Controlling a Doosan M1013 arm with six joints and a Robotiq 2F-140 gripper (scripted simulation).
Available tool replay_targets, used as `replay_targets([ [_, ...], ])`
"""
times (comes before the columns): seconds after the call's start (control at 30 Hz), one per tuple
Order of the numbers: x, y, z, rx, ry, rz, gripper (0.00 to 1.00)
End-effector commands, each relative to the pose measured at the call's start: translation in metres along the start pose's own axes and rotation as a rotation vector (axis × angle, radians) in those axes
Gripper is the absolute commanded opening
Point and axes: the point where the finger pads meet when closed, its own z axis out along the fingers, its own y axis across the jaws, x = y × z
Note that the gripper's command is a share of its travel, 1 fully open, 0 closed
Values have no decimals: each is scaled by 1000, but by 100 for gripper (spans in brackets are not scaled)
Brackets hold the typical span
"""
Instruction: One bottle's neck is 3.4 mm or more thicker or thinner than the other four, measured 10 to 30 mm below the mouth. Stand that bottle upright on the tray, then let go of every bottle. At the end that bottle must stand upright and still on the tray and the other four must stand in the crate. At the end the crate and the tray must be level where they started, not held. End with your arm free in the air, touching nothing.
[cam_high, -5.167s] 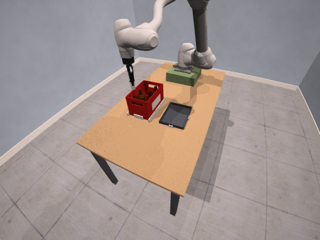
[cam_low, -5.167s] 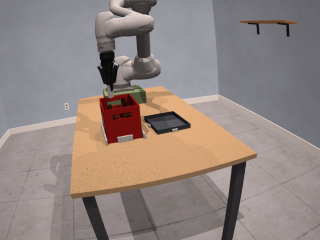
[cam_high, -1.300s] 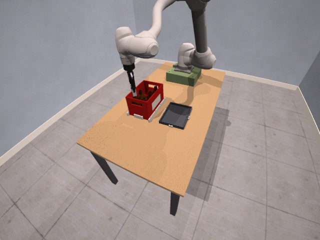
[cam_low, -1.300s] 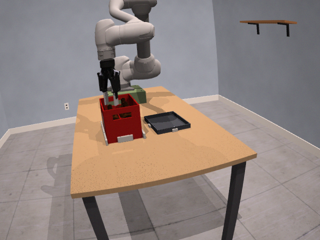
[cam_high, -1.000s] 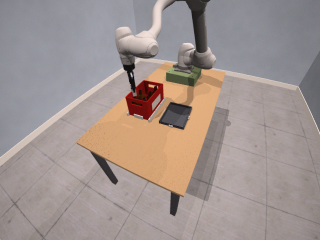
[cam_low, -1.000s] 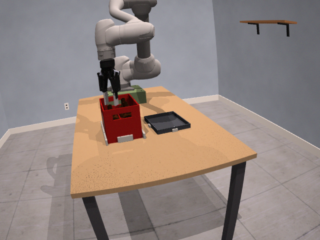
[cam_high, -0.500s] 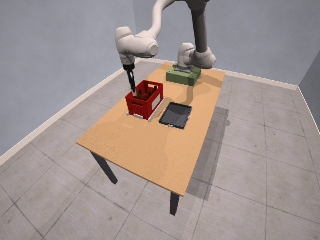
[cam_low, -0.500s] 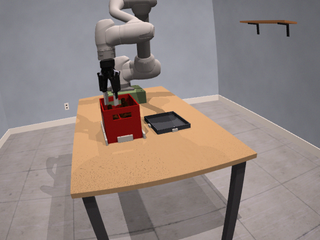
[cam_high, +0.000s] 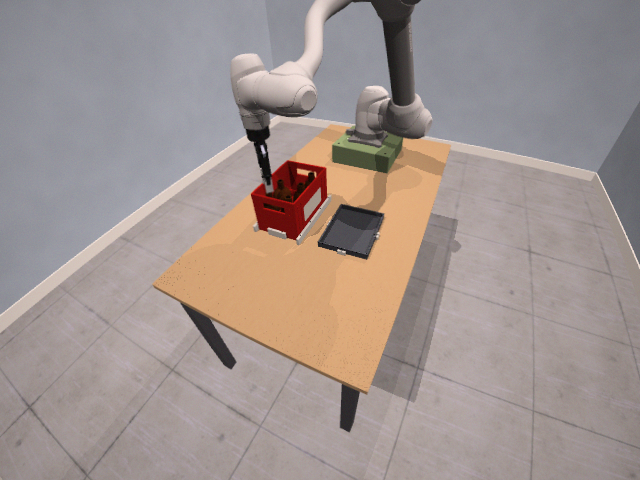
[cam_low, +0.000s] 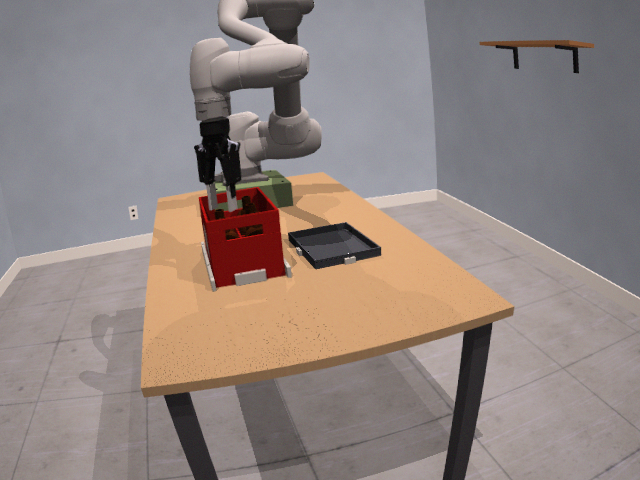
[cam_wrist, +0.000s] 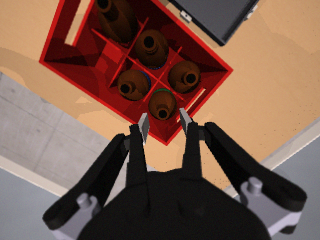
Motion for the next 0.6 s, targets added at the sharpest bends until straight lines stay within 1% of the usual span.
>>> replay_targets([
  [0.0,-1,-2,3,2,0,-4,38],
  [0.57,-2,-5,3,2,0,-4,38],
])
